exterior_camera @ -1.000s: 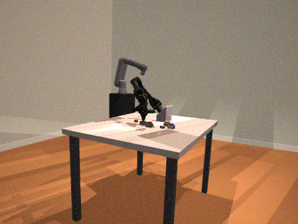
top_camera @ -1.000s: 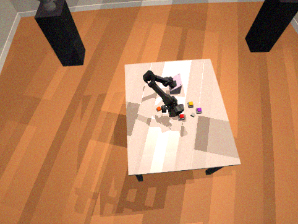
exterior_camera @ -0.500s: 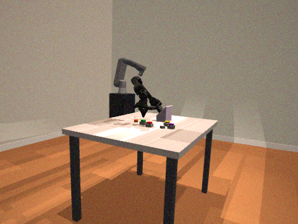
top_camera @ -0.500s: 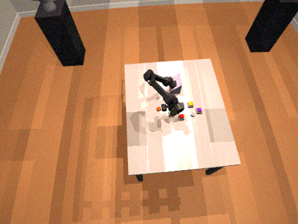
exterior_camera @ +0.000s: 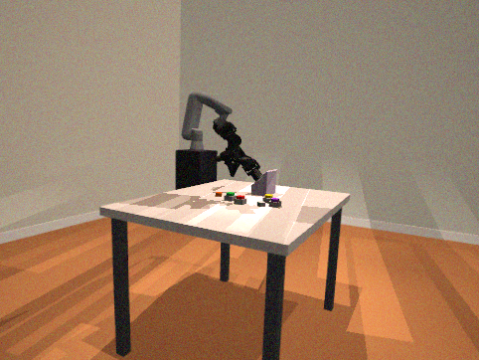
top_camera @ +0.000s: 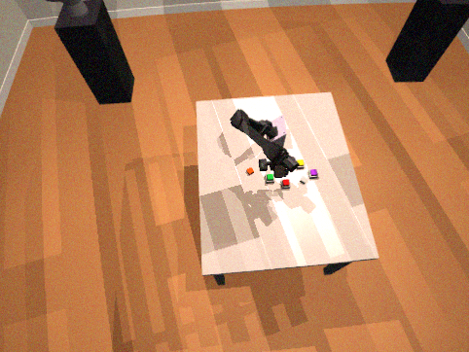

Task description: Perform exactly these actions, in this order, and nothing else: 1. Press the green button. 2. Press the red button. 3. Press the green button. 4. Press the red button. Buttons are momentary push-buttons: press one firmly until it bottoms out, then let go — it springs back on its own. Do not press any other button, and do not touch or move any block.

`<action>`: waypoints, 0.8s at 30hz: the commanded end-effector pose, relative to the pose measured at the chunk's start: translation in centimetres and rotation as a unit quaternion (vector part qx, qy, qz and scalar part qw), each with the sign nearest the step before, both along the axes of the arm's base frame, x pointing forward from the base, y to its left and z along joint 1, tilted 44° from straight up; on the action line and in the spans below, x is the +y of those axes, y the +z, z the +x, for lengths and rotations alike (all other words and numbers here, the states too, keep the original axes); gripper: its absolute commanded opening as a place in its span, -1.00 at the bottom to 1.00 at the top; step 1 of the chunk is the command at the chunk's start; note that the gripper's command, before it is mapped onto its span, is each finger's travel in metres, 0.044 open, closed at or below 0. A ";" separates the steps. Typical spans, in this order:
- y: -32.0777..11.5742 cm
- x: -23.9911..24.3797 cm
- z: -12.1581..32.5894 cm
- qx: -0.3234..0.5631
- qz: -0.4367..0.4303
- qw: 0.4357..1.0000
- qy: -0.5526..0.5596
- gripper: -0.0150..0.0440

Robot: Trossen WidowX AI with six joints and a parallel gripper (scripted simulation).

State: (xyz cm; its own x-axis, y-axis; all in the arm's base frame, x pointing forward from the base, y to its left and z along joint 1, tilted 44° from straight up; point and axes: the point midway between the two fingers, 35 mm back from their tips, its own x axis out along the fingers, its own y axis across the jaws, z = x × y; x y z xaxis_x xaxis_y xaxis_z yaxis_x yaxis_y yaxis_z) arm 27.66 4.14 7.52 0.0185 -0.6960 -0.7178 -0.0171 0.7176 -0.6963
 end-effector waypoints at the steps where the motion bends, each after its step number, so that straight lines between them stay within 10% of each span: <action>1: -3.0 3.4 1.8 0.001 0.002 1.000 0.003 -0.42; 24: -9.3 -0.1 2.6 0.000 0.001 1.000 0.003 -0.42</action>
